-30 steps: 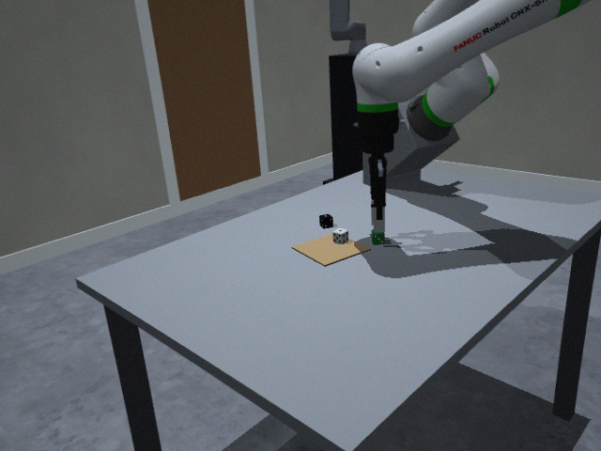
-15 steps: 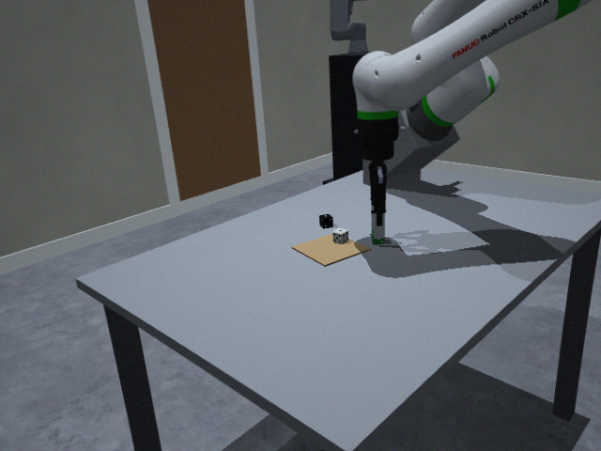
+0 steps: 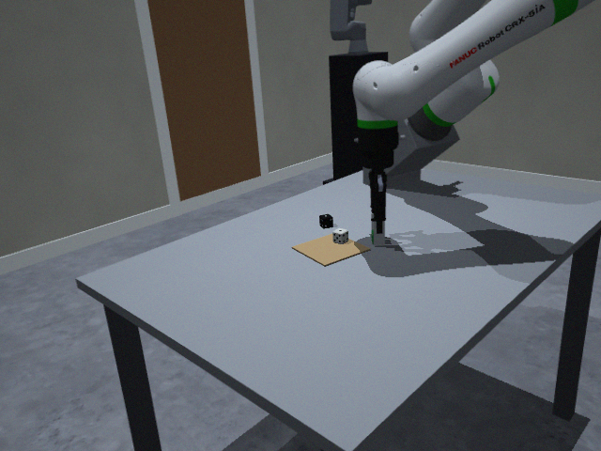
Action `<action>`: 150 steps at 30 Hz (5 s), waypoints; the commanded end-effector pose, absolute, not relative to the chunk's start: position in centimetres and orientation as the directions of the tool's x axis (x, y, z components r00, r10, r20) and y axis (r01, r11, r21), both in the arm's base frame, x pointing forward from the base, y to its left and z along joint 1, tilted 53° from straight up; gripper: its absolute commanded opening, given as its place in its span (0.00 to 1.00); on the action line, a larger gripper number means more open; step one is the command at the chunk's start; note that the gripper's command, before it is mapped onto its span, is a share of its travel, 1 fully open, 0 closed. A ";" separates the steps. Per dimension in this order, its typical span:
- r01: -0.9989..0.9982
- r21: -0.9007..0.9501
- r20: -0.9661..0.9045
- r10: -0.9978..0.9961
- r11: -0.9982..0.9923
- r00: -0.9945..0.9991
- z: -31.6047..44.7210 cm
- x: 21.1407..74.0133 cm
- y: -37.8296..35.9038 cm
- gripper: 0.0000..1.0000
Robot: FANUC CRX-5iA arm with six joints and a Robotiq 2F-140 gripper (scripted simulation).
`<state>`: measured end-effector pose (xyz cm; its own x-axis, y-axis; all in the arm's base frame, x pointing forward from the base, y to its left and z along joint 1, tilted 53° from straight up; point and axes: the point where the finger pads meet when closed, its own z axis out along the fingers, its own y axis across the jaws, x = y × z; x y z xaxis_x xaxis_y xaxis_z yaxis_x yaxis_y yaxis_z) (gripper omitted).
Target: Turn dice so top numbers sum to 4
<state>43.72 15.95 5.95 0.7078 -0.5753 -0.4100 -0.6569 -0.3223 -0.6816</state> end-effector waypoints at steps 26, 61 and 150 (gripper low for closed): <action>-0.657 -0.682 -0.410 -0.576 -0.322 0.708 5.9 43.7 16.0 0.28; -0.657 -0.682 -0.410 -0.576 -0.322 0.708 5.9 43.7 16.0 0.16; 0.160 -0.740 0.290 -0.096 -0.653 0.952 9.2 51.5 2.3 0.16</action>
